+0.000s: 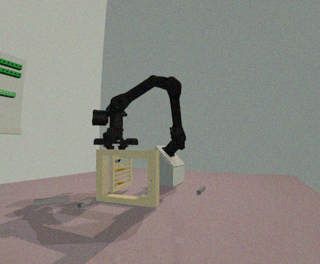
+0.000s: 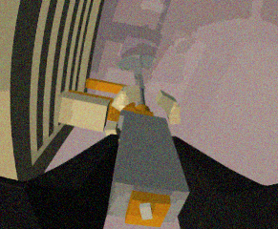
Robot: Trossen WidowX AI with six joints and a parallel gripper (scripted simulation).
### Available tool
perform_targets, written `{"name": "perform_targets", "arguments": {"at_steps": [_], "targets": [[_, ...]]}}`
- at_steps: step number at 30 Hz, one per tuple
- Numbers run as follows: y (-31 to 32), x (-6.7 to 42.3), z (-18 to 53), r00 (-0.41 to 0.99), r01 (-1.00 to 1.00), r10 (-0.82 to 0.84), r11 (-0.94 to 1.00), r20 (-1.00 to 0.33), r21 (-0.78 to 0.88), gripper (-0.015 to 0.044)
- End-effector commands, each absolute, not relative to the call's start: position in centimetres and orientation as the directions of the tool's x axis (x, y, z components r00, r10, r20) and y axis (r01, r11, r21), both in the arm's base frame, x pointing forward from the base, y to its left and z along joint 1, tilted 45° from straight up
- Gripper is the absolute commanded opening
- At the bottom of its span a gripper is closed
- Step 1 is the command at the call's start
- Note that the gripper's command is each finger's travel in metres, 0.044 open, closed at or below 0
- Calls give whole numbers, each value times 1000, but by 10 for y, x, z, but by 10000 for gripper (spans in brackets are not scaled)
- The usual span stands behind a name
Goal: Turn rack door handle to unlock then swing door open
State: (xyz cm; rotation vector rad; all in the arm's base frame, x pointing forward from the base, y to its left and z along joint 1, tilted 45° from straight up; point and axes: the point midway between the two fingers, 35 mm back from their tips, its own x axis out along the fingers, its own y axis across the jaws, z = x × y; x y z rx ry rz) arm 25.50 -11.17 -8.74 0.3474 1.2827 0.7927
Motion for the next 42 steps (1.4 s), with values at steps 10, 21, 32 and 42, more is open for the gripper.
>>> {"name": "perform_targets", "arguments": {"at_steps": [10,21,32,42], "targets": [[-112,256,-89,69,-340,695,691,-716,638,224],[-121,256,-81,69,-340,694,692,-717,637,286],[-136,255,-66,68,-339,693,693,-718,636,286],[-149,254,-52,68,-339,693,693,-718,636,286]]}}
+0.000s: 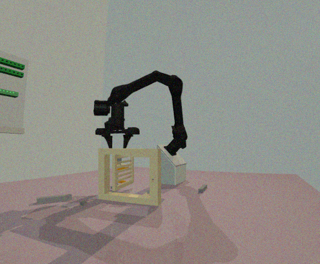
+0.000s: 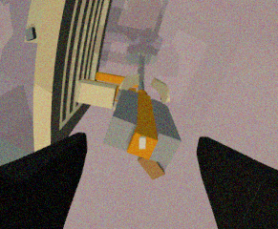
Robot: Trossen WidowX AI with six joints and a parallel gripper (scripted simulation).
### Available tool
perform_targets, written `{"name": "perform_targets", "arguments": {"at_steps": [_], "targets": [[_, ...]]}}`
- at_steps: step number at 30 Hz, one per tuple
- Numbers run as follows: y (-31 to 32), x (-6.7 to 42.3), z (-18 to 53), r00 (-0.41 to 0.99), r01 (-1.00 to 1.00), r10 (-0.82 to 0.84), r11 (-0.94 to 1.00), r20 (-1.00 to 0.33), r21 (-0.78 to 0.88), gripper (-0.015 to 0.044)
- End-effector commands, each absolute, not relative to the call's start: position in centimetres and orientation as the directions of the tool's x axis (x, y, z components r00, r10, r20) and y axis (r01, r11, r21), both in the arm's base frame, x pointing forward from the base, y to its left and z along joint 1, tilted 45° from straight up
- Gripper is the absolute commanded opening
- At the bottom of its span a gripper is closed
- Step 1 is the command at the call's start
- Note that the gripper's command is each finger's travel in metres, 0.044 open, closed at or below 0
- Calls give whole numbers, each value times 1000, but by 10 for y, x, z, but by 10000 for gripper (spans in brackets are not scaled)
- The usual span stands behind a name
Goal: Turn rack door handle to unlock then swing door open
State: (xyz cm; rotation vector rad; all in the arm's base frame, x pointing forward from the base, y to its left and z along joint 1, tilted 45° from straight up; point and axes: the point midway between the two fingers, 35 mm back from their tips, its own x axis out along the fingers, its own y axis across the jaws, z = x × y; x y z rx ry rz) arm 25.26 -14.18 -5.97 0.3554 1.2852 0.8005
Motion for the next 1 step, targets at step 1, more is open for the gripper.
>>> {"name": "perform_targets", "arguments": {"at_steps": [1], "targets": [[-150,253,-51,68,-339,693,693,-718,636,286]]}}
